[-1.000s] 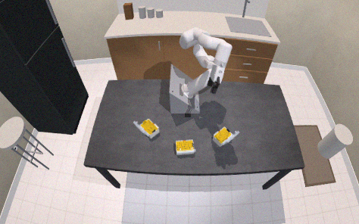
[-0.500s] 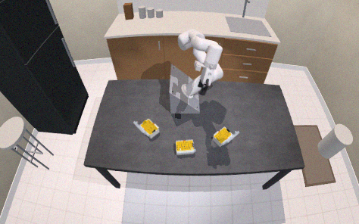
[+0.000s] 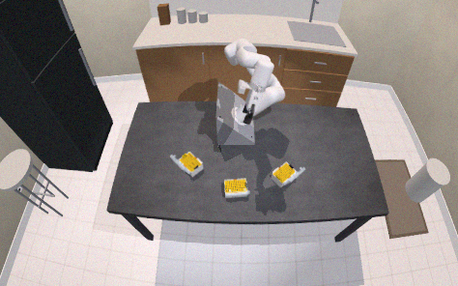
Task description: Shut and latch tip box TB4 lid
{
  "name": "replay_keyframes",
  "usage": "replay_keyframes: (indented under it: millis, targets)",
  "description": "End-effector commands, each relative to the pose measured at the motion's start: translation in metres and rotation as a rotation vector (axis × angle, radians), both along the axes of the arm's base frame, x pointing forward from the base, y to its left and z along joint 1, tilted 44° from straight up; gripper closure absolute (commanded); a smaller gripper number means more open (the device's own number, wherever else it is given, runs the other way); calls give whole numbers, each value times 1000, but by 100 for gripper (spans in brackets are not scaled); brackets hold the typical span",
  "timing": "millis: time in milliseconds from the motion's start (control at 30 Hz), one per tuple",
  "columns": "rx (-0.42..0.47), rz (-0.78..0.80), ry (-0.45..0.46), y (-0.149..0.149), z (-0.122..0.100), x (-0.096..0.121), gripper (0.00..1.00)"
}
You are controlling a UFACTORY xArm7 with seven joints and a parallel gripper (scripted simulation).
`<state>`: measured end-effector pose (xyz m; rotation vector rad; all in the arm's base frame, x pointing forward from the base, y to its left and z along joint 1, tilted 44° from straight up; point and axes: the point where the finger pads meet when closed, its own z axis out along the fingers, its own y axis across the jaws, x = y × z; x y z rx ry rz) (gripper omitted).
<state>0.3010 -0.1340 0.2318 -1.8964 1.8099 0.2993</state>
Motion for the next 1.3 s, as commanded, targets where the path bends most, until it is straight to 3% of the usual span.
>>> replay_keyframes:
  millis: [0, 1267]
  targets:
    - [-5, -3, 22, -9, -22, 0, 0]
    - [-22, 50, 182, -31, -156, -19, 0]
